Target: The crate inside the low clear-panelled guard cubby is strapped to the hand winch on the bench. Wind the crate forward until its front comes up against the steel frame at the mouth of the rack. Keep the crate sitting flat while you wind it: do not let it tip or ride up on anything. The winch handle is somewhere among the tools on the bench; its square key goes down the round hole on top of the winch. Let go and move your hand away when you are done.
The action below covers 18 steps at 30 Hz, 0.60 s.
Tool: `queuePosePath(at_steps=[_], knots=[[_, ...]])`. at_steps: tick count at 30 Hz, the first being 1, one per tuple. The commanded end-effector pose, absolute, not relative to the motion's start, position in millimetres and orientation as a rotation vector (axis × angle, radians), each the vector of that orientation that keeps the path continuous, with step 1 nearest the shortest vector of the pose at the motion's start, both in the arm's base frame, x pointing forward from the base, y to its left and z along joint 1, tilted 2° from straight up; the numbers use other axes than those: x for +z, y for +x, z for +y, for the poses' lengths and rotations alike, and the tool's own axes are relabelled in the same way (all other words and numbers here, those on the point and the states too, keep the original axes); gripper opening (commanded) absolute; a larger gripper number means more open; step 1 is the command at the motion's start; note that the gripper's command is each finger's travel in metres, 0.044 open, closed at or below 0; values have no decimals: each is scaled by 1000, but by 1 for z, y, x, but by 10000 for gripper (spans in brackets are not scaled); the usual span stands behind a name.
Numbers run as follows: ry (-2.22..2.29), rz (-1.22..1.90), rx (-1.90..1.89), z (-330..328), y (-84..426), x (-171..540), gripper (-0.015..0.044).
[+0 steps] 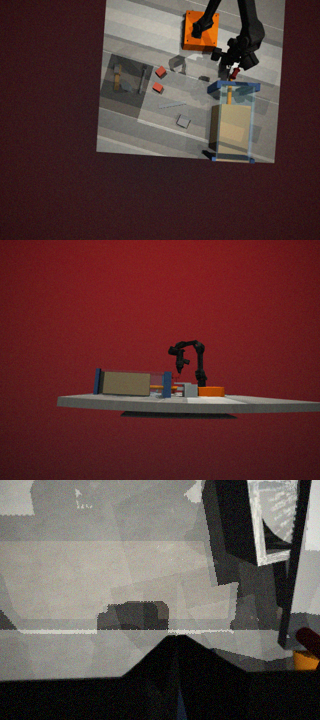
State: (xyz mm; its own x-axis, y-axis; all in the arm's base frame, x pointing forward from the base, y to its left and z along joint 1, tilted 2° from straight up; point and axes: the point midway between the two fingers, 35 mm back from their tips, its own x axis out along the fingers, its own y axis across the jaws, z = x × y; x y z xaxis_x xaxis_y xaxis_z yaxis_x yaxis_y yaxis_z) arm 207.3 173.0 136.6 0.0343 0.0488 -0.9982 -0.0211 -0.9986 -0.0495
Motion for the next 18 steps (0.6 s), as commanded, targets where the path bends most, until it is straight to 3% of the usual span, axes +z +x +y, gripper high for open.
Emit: queuePosePath(at_steps=[1,16,18], knots=[[-2226,-19,2145,173,207,136,0],[-2226,-19,2145,173,207,136,0],[-2217,-12,2140,178,210,140,53]])
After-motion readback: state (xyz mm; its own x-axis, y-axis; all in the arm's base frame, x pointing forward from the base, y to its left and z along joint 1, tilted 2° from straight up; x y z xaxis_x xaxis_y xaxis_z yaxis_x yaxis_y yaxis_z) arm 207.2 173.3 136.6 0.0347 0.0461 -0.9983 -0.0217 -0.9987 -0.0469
